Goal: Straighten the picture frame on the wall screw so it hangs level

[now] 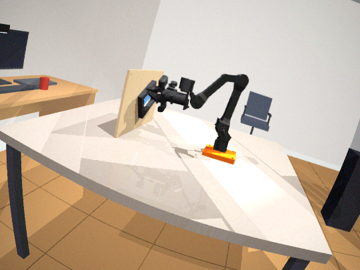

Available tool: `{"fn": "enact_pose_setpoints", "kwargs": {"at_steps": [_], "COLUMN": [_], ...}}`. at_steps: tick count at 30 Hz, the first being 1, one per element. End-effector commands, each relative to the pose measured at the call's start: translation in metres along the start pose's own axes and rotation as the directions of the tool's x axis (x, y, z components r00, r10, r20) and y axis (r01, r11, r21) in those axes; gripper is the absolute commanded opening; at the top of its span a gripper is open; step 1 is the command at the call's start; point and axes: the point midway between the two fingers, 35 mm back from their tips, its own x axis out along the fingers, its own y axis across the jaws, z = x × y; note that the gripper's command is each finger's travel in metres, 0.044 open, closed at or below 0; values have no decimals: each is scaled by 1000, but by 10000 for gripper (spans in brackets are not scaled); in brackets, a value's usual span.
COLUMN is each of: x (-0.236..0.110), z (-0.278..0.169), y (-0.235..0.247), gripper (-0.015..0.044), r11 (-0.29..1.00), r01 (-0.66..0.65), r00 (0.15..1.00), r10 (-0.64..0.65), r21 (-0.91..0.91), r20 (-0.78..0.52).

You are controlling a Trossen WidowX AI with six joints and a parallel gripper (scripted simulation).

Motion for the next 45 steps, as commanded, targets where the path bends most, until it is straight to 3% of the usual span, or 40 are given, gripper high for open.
{"fn": "enact_pose_setpoints", "kwargs": {"at_steps": [1,45], "x": [0,0], "z": [4,7], "y": [6,6], "gripper": [0,0], "r11": [1000,1000], "r01": [-20,-20], "r00": [1000,1000], "r10": [20,20], "r21": [8,8], "r20": [13,13]}}
